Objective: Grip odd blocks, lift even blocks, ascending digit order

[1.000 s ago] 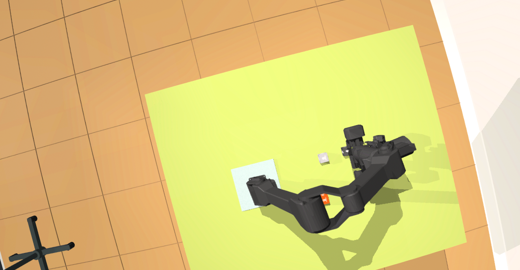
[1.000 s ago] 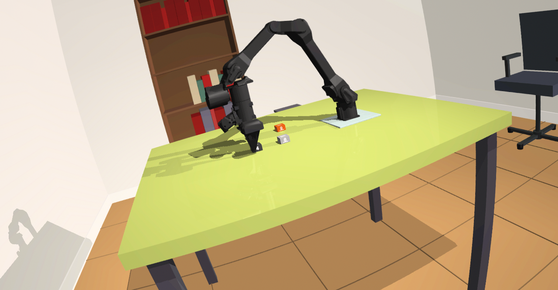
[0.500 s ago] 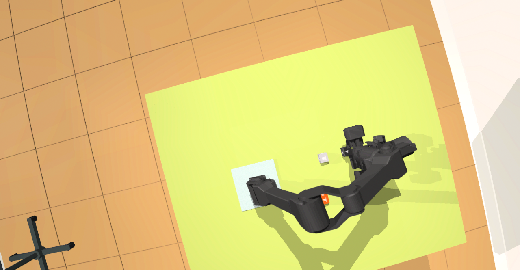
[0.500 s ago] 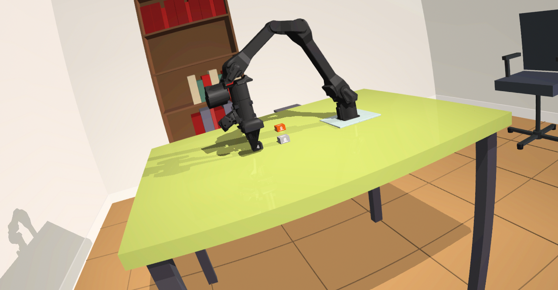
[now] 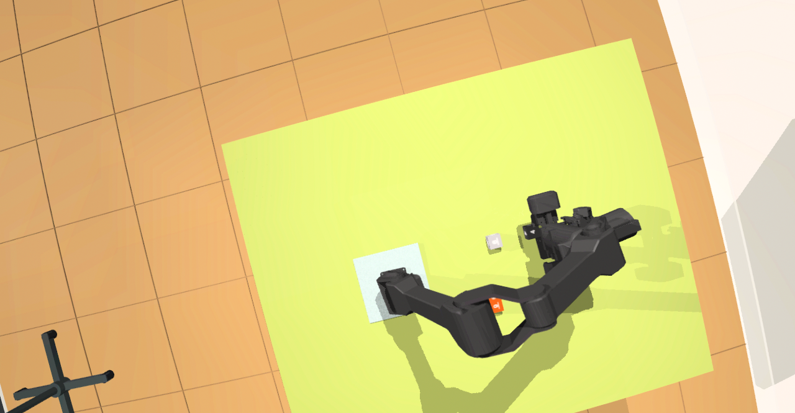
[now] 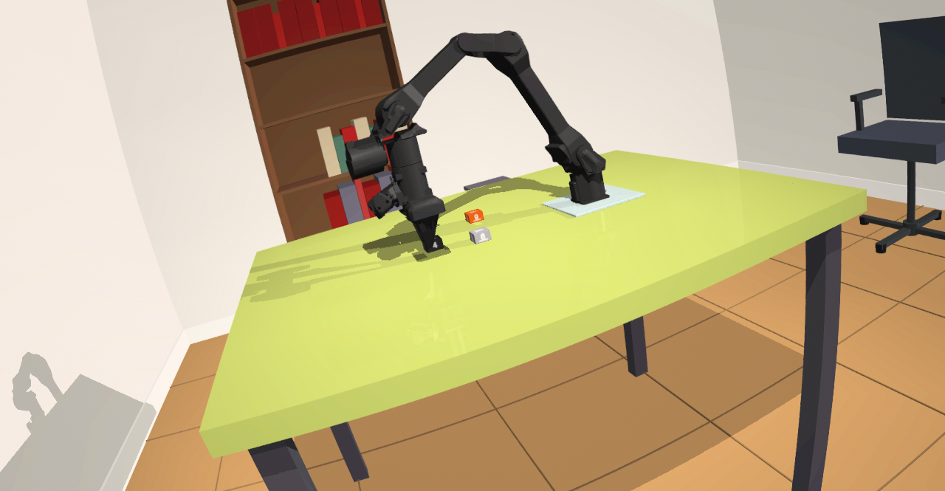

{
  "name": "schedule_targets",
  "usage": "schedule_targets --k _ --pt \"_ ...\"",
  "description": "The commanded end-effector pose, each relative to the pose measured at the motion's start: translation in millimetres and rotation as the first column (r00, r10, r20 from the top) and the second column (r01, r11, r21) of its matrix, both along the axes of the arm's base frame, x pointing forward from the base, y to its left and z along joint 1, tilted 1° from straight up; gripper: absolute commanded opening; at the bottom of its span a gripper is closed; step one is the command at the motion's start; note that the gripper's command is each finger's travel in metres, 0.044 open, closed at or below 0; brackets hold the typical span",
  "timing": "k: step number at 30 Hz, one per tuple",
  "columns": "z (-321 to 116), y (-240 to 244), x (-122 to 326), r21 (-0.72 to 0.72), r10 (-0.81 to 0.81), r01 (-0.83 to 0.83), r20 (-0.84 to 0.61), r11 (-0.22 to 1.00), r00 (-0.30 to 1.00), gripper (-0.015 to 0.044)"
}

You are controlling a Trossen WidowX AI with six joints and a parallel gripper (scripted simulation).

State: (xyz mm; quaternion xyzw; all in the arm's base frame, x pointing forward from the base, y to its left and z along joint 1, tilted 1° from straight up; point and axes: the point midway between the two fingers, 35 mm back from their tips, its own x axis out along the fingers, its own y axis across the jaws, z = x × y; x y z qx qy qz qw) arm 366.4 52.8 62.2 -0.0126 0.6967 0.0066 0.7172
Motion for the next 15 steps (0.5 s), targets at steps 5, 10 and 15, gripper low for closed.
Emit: schedule_targets --k 5,10,15 --pt "-0.4 -0.3 0.9 -0.002 0.003 -0.003 0.009 1.000 1.000 0.0120" --pt "-8.1 -0.4 1.1 -0.002 0.003 -0.003 0.009 1.000 1.000 0.0120" --pt "-11.7 -0.5 1.2 -0.002 0.003 -0.003 0.009 1.000 1.000 0.0120"
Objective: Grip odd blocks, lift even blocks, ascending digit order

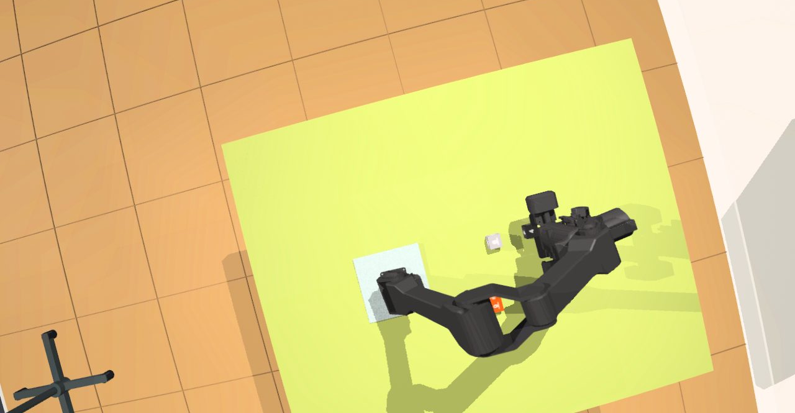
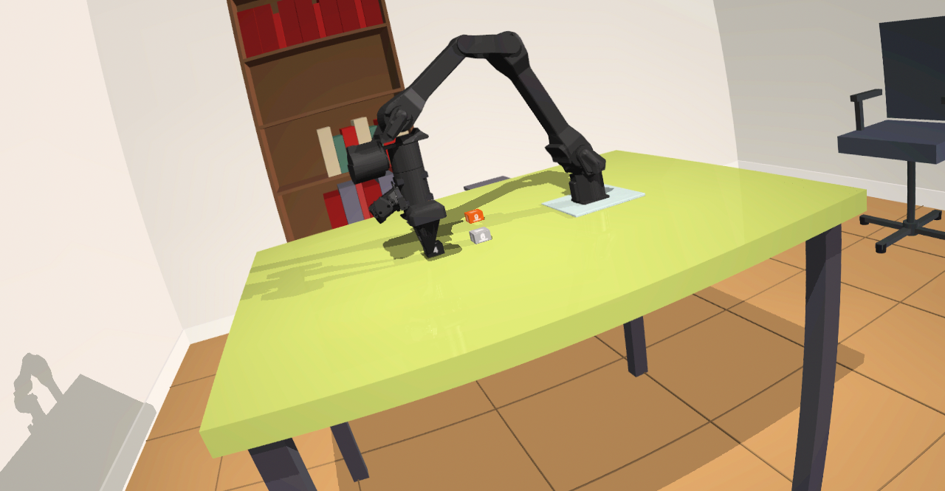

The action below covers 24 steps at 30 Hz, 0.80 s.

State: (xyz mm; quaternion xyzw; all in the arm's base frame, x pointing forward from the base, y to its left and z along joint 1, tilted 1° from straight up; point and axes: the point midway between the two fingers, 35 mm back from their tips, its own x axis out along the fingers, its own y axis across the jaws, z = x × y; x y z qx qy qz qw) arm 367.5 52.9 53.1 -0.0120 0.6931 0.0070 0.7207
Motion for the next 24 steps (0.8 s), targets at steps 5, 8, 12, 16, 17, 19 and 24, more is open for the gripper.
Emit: schedule_targets --k 5,8,12,16,17,19,24 --pt "-2.7 -0.5 0.1 -0.003 0.003 -0.003 -0.001 1.000 1.000 0.0120" --pt "-2.7 -0.5 0.1 -0.003 0.003 -0.003 -0.001 1.000 1.000 0.0120" --pt "-2.7 -0.5 0.1 -0.003 0.003 -0.003 -0.001 1.000 1.000 0.0225" --pt "-2.7 -0.5 0.1 -0.003 0.003 -0.003 -0.001 1.000 1.000 0.0330" --pt "-2.7 -0.5 0.1 -0.003 0.003 -0.003 -0.001 1.000 1.000 0.0356" --pt "-2.7 -0.5 0.1 -0.003 0.003 -0.003 -0.001 1.000 1.000 0.0400" --pt "21.9 -0.2 -0.3 -0.003 0.003 -0.003 -0.001 1.000 1.000 0.0400"
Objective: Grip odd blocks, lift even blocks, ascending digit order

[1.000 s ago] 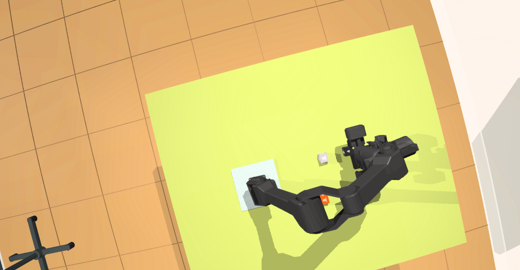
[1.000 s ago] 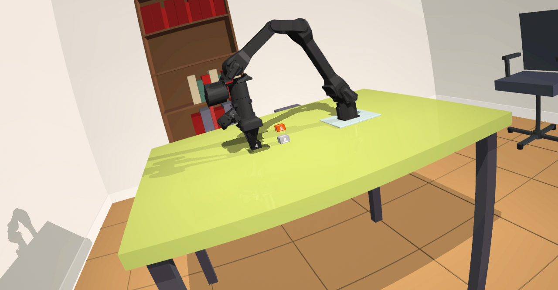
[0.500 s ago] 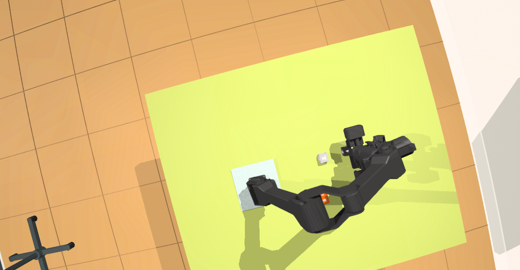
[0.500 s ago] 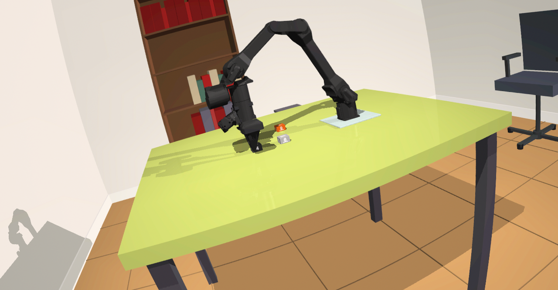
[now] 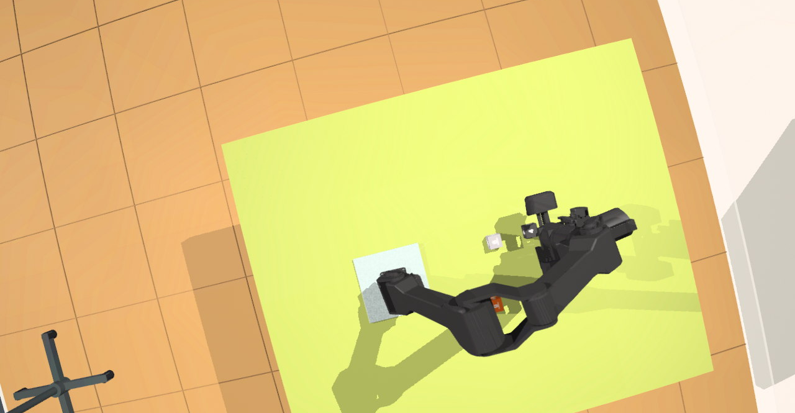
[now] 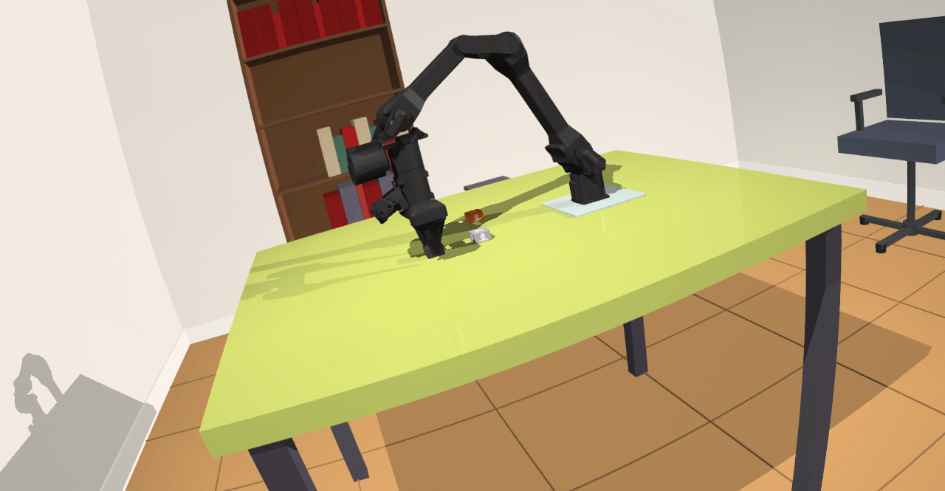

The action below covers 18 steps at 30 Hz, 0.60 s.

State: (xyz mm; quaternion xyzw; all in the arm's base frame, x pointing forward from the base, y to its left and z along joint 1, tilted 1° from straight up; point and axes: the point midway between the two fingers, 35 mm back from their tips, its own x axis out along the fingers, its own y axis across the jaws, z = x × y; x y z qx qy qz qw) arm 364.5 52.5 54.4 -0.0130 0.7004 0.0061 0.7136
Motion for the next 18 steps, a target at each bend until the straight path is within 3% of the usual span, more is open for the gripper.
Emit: schedule_targets --k 1,6,13,16,18 --pt "29.3 0.3 2.1 0.000 0.003 -0.003 0.019 1.000 1.000 0.0400" --pt "32.2 0.3 1.9 0.000 0.003 -0.003 0.019 1.000 1.000 0.0400" --pt "104.1 1.2 0.4 0.000 0.003 -0.003 0.019 1.000 1.000 0.0216" --pt "113.0 1.1 -1.2 0.000 0.003 -0.003 0.019 1.000 1.000 0.0138" --pt "113.0 1.1 -1.2 0.000 0.003 -0.003 0.019 1.000 1.000 0.0120"
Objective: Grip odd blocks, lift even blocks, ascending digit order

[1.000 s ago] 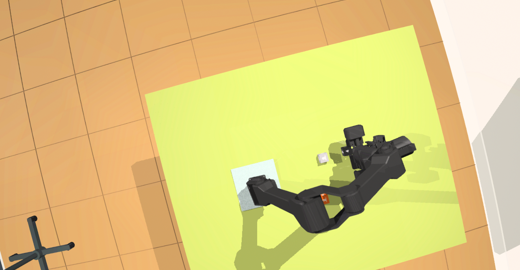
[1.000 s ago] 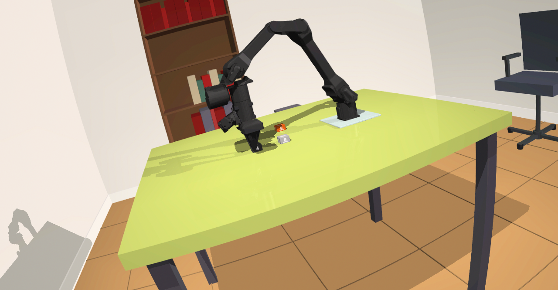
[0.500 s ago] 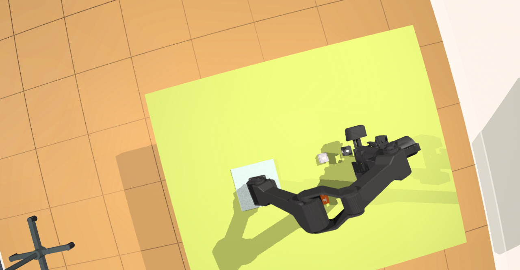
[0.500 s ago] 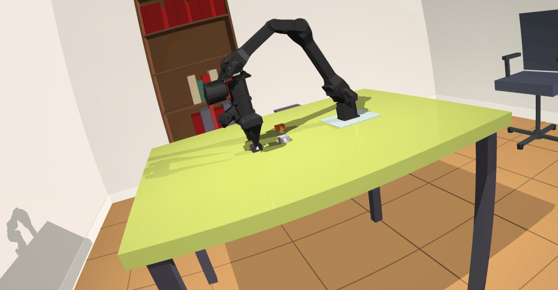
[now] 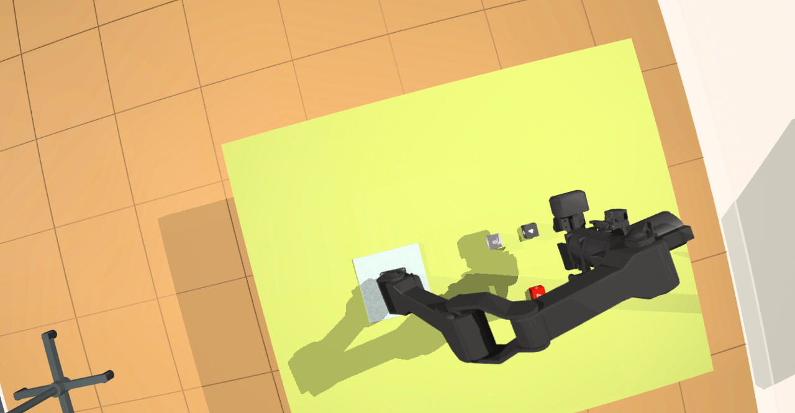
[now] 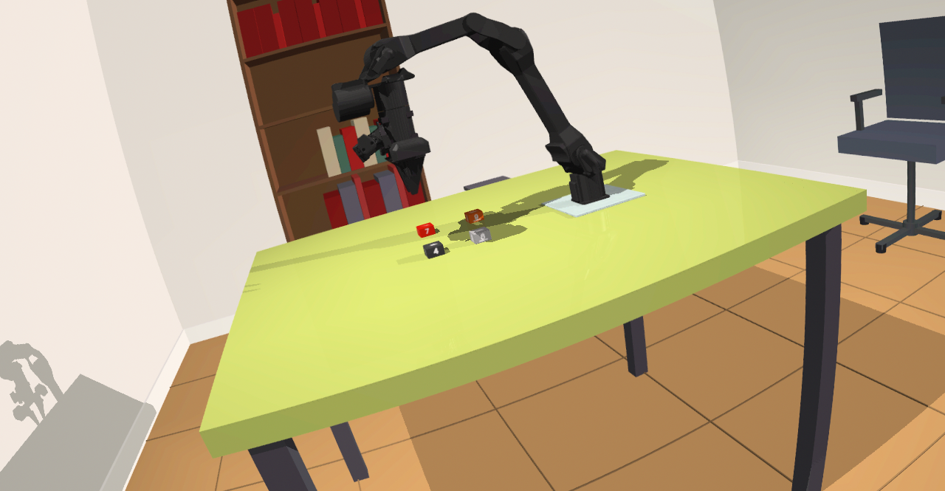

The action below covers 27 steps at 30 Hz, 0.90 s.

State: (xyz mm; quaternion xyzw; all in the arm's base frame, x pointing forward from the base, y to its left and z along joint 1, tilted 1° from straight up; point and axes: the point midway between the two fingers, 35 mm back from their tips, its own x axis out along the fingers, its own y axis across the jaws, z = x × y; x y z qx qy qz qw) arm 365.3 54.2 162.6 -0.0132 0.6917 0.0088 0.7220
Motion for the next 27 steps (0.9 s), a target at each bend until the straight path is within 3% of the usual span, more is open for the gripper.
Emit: schedule_targets --k 1,8,18,21,27 --pt "4.9 -0.7 -2.0 -0.004 -0.001 0.001 -0.005 1.000 1.000 0.0120" --pt "5.8 -0.3 -8.2 -0.004 -0.001 0.001 -0.005 1.000 1.000 0.0120" --pt "1.1 -1.0 -107.3 -0.004 -0.001 0.001 -0.014 1.000 1.000 0.0120" --pt "-0.4 -1.4 -113.8 -0.004 -0.001 0.001 -0.014 1.000 1.000 0.0120" --pt "-61.7 -1.5 -109.7 -0.004 -0.001 0.001 -0.014 1.000 1.000 0.0278"
